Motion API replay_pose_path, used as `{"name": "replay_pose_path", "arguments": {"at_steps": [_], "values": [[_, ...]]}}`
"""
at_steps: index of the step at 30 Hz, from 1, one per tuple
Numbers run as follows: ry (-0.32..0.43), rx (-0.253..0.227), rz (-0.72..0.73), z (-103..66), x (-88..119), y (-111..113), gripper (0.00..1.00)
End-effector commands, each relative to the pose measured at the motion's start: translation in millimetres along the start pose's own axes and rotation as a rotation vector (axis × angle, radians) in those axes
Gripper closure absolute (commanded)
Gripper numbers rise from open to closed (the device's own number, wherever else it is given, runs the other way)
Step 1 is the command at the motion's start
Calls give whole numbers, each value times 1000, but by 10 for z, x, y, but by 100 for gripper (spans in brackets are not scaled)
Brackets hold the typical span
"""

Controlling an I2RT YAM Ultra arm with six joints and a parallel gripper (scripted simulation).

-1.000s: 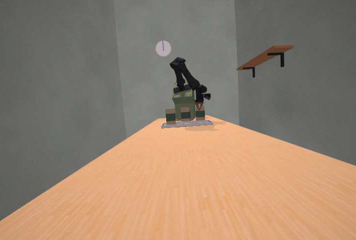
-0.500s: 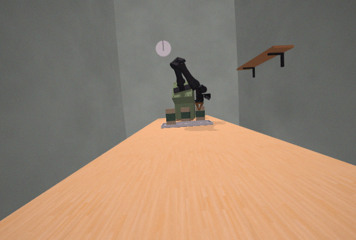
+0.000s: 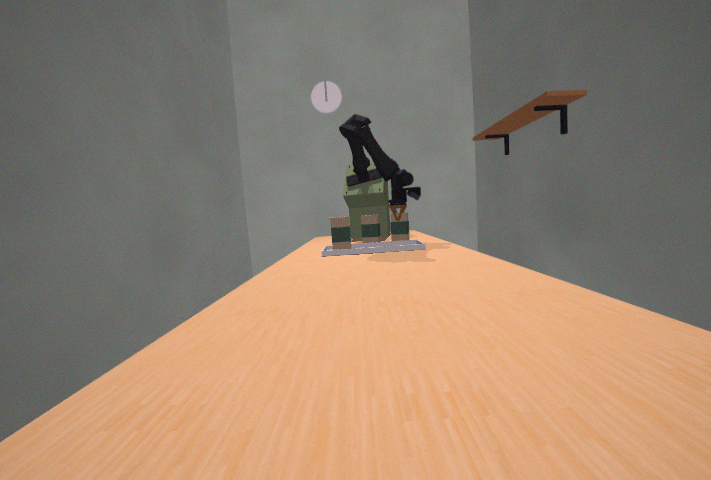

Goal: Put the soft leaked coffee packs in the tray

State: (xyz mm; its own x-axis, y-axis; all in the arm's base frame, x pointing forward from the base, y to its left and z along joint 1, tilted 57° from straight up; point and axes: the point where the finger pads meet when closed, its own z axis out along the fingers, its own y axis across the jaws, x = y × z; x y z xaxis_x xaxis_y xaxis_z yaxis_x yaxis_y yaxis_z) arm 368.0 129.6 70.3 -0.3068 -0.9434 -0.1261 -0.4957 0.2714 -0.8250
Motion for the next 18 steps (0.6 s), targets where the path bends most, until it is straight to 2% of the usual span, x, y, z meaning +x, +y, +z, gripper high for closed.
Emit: {"name": "replay_pose_path", "arguments": {"at_steps": [1, 10, 18], "values": [[-41, 15, 16, -29, -148, -94, 74], [-41, 15, 16, -30, -148, -94, 74], [-30, 10, 13, -125, -97, -71, 74]]}}
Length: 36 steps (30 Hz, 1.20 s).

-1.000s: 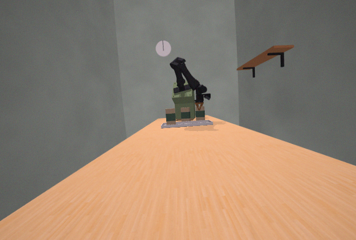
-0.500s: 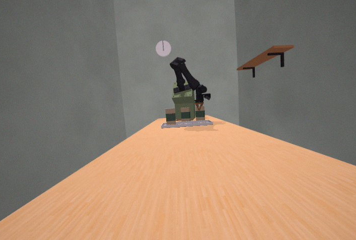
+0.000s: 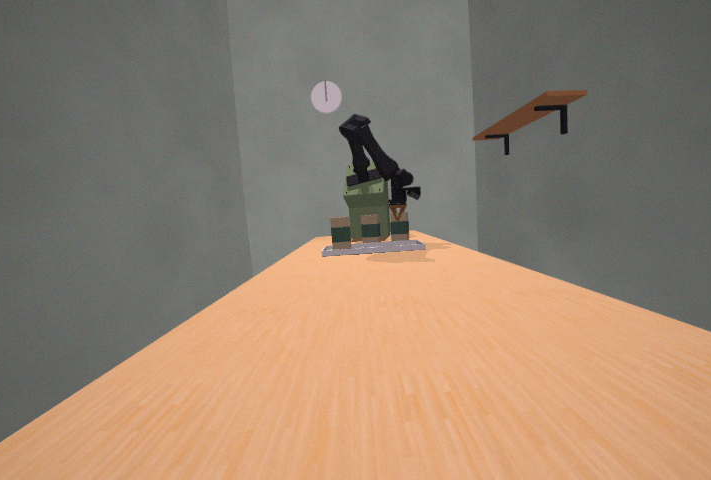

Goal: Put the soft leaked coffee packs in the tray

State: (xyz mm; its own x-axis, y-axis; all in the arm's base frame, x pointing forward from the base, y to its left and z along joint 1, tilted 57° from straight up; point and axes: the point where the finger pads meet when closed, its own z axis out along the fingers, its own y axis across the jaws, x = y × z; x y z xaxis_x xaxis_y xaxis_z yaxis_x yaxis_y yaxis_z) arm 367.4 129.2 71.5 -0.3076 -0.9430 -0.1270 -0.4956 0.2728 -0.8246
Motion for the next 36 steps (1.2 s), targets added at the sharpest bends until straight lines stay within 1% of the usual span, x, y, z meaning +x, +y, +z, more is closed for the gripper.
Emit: {"name": "replay_pose_path", "arguments": {"at_steps": [1, 3, 11, 14, 21, 36], "values": [[-23, 7, 5, -133, -68, -33, 74], [-12, -4, -8, -180, -7, 38, 74], [-12, -3, -8, -459, 2, 37, 74], [-13, -3, -8, -535, 4, 37, 74], [-13, -2, -8, -587, 6, 36, 74], [-15, -5, -8, -589, 1, 41, 74]]}}
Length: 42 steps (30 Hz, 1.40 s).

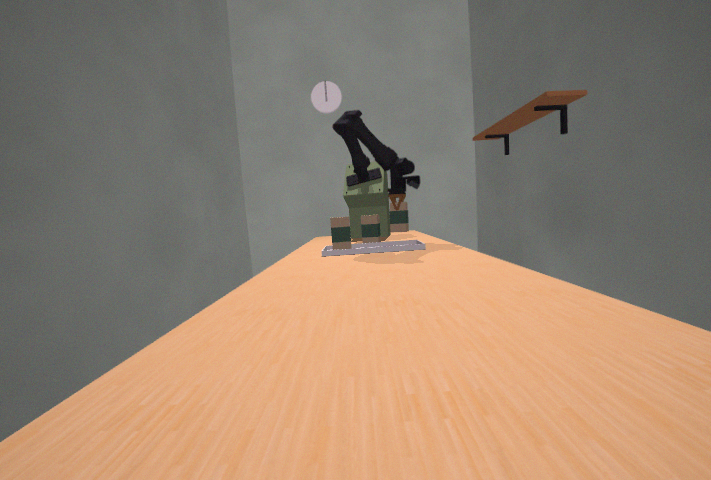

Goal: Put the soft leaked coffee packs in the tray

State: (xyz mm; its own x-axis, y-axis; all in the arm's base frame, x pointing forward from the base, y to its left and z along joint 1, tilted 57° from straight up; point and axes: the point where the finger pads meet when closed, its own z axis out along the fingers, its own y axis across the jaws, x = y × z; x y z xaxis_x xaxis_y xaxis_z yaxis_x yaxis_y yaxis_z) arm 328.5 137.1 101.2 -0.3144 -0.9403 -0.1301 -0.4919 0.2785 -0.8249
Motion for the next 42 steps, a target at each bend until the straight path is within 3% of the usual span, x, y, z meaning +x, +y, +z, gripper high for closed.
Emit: {"name": "replay_pose_path", "arguments": {"at_steps": [1, 34, 37, 42], "values": [[-19, -8, -15, -95, -5, 72, 74], [-20, -7, -14, -95, -9, 67, 74], [-45, 10, 14, -127, -139, -84, 74], [-48, 7, 3, -132, -189, -183, 74]]}}
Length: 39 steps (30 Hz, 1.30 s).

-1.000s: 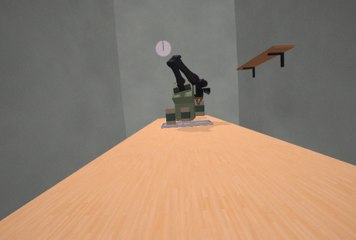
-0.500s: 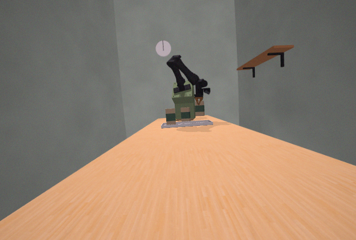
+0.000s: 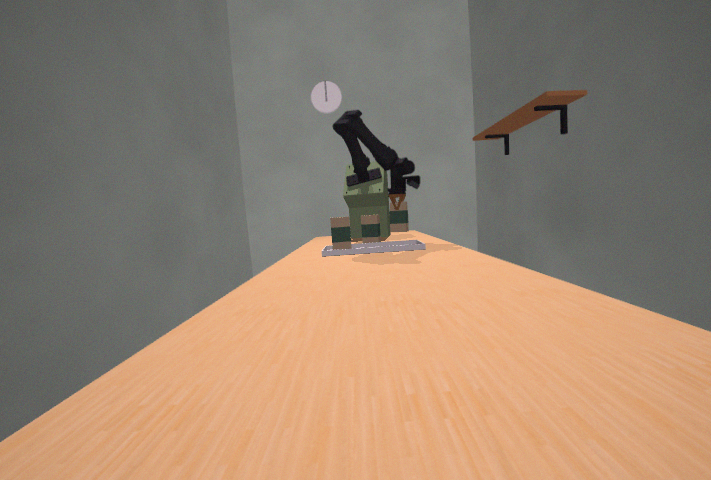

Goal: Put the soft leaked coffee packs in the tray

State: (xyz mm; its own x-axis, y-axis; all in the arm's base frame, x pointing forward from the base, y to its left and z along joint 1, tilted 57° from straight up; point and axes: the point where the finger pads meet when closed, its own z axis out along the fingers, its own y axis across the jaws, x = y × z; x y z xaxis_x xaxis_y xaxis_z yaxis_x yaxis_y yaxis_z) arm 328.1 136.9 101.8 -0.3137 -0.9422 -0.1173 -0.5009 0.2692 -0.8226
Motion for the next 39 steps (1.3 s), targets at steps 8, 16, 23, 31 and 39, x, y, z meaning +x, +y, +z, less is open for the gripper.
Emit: {"name": "replay_pose_path", "arguments": {"at_steps": [8, 16, 23, 31, 39], "values": [[-31, -3, -8, -58, -277, -357, 74], [-23, 0, -1, -47, -456, -869, 74], [-22, 0, 1, -47, -573, -1172, 74], [-36, -1, -7, -90, -773, -1479, 74], [-34, 2, -2, -93, -804, -1622, 74]]}}
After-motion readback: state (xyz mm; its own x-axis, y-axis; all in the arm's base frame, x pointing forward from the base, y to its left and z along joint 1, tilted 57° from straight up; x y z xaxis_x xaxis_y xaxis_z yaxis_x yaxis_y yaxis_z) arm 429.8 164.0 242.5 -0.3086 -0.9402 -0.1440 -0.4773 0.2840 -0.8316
